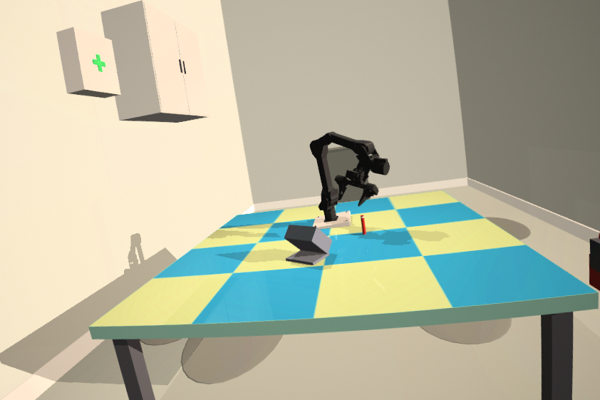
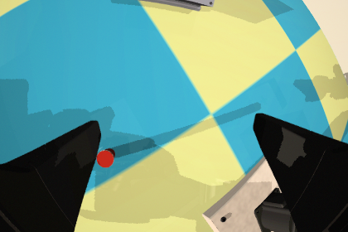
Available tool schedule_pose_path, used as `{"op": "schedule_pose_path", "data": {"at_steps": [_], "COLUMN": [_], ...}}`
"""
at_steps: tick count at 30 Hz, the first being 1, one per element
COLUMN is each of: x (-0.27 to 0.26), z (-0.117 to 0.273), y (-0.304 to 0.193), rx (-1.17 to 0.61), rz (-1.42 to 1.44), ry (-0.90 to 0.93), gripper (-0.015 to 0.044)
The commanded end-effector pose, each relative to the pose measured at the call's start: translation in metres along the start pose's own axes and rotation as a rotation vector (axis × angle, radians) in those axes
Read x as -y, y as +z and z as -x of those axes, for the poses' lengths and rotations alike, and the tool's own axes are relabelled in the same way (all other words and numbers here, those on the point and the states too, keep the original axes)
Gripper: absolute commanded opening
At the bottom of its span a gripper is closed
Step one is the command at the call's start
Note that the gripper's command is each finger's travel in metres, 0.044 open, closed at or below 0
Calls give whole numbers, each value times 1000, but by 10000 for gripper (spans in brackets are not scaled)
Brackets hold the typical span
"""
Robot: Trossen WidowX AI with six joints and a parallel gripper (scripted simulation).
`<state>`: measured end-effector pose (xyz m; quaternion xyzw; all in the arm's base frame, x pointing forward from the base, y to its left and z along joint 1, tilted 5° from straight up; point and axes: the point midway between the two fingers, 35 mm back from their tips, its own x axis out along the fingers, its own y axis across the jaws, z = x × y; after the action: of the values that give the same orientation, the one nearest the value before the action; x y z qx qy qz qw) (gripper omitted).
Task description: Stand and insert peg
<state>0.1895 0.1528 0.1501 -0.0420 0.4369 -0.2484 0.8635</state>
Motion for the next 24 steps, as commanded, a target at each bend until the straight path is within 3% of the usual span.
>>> {"op": "schedule_pose_path", "data": {"at_steps": [1,17,24], "x": [-4,-33,-37], "z": [-3,-1,1], "y": [-3,-2,0], "rx": [-109,-562,-592], "rz": [6,45,47], "ry": [17,275,311], "gripper": [440,440,440]}}
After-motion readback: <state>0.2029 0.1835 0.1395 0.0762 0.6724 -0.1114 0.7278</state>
